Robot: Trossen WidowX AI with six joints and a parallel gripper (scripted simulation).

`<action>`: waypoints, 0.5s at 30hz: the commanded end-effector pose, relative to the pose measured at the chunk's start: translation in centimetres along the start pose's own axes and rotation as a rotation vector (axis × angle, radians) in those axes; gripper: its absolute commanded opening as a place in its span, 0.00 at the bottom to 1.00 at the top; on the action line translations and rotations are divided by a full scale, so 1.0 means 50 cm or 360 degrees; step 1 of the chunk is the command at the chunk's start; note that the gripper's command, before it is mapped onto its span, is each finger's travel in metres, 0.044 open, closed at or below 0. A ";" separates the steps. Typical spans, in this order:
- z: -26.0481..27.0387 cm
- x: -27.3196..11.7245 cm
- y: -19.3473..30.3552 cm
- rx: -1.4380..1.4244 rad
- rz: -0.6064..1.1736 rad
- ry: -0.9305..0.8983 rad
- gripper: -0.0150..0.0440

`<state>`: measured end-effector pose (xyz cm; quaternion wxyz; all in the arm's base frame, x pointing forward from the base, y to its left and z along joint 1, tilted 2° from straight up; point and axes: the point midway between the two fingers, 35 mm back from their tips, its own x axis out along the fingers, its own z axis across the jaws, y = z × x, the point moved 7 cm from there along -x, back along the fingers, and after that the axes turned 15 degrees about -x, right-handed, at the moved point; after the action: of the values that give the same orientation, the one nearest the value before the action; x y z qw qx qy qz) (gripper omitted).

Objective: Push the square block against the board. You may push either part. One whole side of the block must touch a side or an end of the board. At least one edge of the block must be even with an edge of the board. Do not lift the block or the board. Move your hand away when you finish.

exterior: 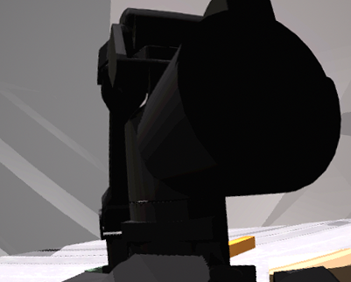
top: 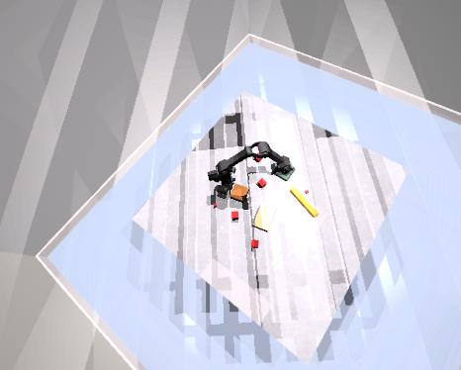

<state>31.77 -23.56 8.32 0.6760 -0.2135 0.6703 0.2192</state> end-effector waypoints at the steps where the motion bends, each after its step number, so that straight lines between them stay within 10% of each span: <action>1: -0.006 0.002 -0.014 -0.0002 0.0003 0.0000 0.25; 15: -0.006 -0.107 -0.019 -0.0002 0.0003 0.0000 0.25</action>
<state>32.13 -24.64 13.10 0.6781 -0.2159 0.6685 0.2161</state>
